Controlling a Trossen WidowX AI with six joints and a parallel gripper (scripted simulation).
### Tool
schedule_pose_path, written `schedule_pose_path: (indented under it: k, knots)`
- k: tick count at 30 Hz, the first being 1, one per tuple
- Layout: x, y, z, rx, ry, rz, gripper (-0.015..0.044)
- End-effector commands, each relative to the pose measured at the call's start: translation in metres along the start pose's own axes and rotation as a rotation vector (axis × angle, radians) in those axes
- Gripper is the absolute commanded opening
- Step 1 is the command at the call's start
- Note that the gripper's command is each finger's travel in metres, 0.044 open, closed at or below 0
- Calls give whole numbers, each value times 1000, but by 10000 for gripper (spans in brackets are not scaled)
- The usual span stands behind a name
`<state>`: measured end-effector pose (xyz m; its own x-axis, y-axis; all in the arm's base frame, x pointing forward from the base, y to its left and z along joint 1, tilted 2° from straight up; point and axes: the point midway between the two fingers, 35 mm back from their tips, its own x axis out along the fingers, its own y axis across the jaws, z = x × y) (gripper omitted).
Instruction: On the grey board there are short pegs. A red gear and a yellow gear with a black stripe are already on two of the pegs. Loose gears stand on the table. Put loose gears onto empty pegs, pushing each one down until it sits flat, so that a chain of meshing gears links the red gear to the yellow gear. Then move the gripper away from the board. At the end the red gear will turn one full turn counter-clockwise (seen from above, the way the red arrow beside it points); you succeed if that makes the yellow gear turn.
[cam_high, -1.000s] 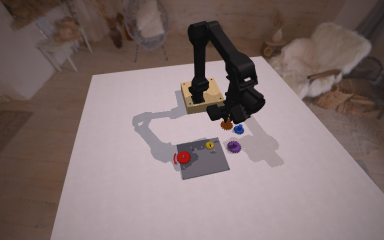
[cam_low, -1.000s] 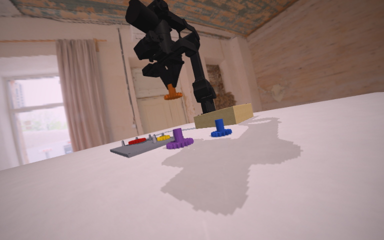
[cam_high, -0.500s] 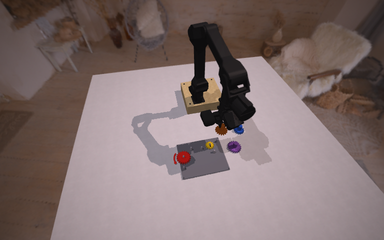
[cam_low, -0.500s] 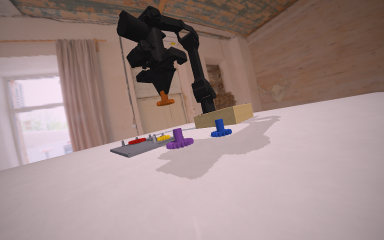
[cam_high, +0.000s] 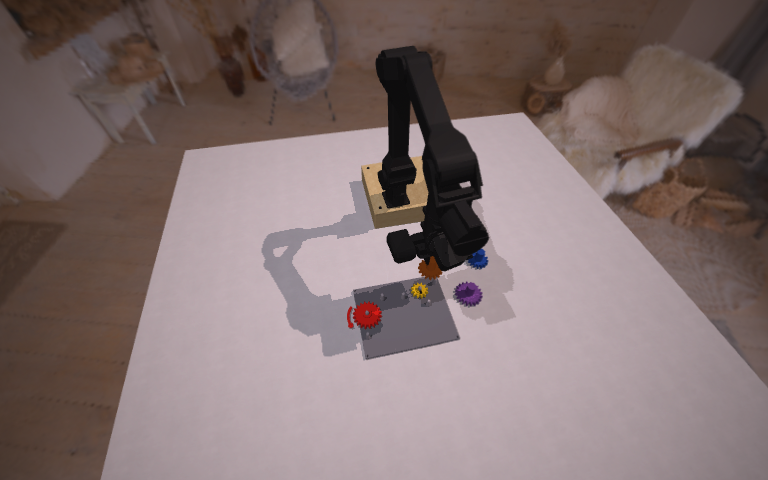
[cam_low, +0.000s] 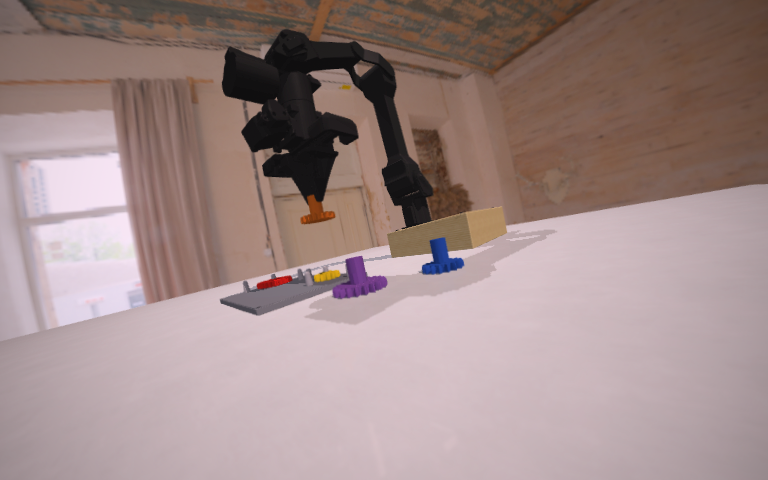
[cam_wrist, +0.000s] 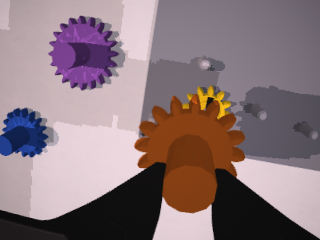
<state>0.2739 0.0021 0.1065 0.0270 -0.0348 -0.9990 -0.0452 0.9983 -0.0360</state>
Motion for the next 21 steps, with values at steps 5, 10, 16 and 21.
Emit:
schedule_pose_path:
  k: [5, 10, 16, 21]
  knots:
    - [7, -16, 1, -5, 3, -5, 0]
    - [11, -26, 1, -5, 3, -6, 0]
    - [16, -39, 1, -5, 3, -8, 0]
    - [20, -49, 1, -5, 3, -9, 0]
